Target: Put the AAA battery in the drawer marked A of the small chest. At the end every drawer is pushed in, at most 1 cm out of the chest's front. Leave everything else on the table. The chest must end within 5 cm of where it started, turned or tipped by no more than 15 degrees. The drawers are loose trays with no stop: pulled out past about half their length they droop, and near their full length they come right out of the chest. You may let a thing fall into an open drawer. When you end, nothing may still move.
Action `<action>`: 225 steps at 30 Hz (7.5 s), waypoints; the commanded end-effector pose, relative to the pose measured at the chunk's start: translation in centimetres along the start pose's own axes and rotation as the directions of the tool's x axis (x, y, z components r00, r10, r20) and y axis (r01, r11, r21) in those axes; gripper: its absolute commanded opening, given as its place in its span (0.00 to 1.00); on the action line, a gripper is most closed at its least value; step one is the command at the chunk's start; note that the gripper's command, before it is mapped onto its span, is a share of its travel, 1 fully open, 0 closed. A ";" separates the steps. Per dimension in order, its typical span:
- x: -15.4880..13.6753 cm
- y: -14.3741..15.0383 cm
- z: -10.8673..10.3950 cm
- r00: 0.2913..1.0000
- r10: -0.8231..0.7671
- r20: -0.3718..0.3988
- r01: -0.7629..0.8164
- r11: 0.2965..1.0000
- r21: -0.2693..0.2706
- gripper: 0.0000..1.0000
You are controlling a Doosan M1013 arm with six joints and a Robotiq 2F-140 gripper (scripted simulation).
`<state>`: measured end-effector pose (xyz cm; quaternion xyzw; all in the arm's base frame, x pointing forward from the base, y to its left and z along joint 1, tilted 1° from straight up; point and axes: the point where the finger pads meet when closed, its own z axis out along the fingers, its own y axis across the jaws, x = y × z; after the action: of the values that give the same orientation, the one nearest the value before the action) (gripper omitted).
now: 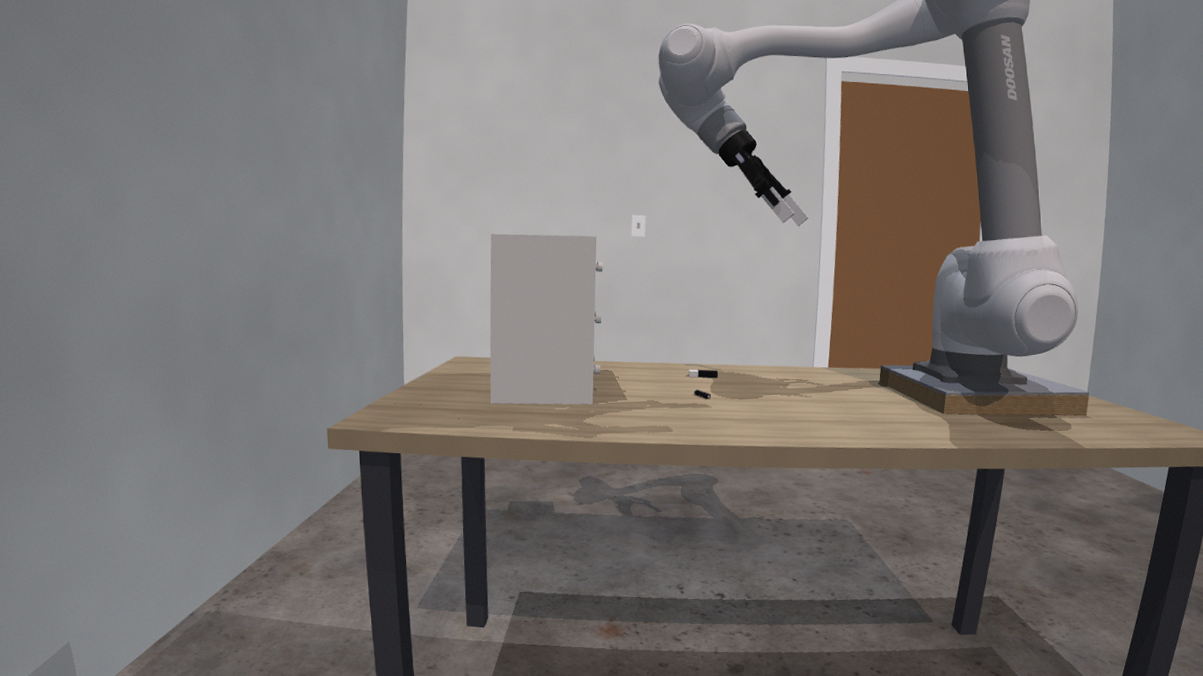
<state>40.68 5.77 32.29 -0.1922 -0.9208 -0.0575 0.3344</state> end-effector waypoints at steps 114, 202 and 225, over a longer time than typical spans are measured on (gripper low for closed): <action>-32.6 5.8 -7.7 0.058 -0.408 0.911 0.438 0.830 0.344 1.00; -40.7 8.4 -3.8 -0.398 -0.165 0.902 0.436 0.831 0.344 1.00; -44.5 8.5 0.6 -0.398 -0.165 0.902 0.436 0.831 0.344 1.00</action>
<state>74.94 -0.32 3.21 0.0771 -0.8110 -0.0514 -0.5776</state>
